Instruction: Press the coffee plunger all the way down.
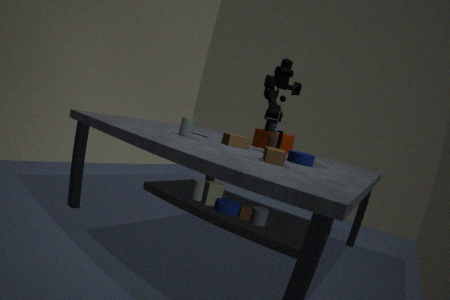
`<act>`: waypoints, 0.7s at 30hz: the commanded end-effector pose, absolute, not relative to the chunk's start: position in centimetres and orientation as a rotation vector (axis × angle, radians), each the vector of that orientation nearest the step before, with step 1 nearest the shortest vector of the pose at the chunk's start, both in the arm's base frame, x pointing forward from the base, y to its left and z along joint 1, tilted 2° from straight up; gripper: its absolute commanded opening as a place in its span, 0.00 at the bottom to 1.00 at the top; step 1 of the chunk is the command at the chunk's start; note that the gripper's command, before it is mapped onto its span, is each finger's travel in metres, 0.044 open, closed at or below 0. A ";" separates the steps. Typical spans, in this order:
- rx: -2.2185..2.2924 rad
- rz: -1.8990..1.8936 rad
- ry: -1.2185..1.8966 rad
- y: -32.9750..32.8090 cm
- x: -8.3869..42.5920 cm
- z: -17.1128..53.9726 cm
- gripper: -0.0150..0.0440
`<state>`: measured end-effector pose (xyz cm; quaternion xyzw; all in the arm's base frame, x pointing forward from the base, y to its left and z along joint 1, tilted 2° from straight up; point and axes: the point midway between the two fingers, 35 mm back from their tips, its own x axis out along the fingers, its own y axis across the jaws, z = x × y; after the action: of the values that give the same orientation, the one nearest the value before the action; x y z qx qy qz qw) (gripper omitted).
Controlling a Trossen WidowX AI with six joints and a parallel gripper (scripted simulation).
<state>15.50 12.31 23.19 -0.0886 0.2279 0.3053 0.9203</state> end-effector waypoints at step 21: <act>-0.177 0.640 0.463 13.9 17.3 20.7 1.00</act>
<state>16.83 13.54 21.55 -0.0810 0.2169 0.3111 0.9217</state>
